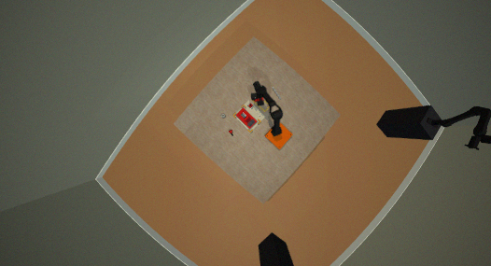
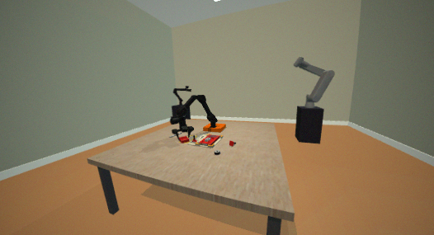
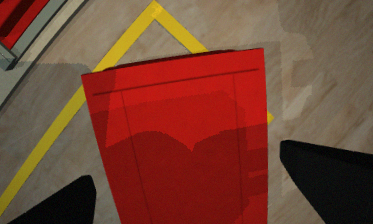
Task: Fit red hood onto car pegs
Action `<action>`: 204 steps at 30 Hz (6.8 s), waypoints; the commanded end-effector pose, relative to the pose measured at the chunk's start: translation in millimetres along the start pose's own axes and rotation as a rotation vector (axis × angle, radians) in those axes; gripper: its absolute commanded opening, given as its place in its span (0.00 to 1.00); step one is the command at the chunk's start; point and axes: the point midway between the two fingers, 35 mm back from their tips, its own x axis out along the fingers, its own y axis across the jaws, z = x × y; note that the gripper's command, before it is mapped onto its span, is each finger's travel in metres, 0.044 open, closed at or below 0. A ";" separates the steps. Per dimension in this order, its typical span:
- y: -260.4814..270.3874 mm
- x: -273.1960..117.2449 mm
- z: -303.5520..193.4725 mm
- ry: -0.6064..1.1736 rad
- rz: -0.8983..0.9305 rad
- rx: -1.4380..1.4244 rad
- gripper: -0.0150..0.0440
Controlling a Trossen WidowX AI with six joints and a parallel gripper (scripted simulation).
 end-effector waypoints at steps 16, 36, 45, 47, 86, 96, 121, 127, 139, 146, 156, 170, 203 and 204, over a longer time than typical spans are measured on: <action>0.1 6.8 0.0 0.000 0.000 0.000 0.91; 0.5 -3.0 -0.1 0.000 0.002 0.000 0.32; 0.4 -26.8 -0.3 0.000 0.002 0.000 0.25; 0.3 -33.5 -0.3 0.000 0.002 0.000 0.25; 24.3 -86.3 46.5 -0.004 0.009 0.195 0.25; 46.3 -88.0 78.3 -0.007 0.011 0.342 0.25; 112.3 -92.0 146.3 -0.011 0.021 0.705 0.25; 130.2 -92.9 159.5 -0.011 0.024 0.792 0.25; 159.8 -94.3 177.8 -0.009 0.029 0.929 0.25; 160.1 -93.5 174.5 -0.009 0.029 0.929 0.25; 159.3 -58.4 177.1 -0.009 0.029 0.929 0.25; 159.4 -44.1 175.7 -0.009 0.029 0.929 0.25; 158.6 -39.6 176.7 -0.009 0.029 0.929 0.25; 158.6 -39.2 176.7 -0.009 0.029 0.929 0.25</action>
